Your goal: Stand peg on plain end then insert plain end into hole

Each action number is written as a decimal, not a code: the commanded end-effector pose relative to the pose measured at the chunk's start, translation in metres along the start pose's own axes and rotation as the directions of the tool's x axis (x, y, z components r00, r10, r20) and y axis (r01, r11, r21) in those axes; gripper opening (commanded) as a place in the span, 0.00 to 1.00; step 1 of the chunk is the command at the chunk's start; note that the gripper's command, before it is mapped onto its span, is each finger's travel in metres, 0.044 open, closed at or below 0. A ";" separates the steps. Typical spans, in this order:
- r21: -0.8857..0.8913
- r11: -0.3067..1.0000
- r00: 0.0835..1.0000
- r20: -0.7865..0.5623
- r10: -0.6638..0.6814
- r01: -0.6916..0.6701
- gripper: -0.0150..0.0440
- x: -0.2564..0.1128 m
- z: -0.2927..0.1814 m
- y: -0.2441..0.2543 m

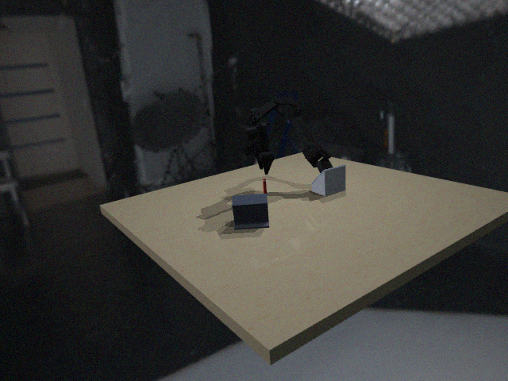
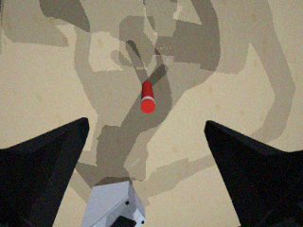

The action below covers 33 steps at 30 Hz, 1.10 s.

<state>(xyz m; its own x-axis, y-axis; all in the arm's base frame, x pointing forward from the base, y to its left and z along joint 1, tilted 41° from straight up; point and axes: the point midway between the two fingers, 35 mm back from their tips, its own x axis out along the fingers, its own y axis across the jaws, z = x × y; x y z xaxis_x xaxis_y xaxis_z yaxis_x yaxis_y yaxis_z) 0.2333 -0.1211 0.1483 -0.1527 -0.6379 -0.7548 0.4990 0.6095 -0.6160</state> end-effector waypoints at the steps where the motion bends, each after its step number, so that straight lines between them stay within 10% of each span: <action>1: 0.110 0.994 1.000 0.003 -0.003 0.003 1.00 0.001 0.000 0.000; 33: 0.799 0.601 1.000 0.002 -0.002 -0.001 1.00 0.006 0.000 0.000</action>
<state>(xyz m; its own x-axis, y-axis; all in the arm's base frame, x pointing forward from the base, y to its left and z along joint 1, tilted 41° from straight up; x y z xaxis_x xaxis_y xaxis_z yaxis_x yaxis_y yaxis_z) 0.2327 -0.1243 0.1437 -0.1539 -0.6373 -0.7551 0.9680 0.0559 -0.2445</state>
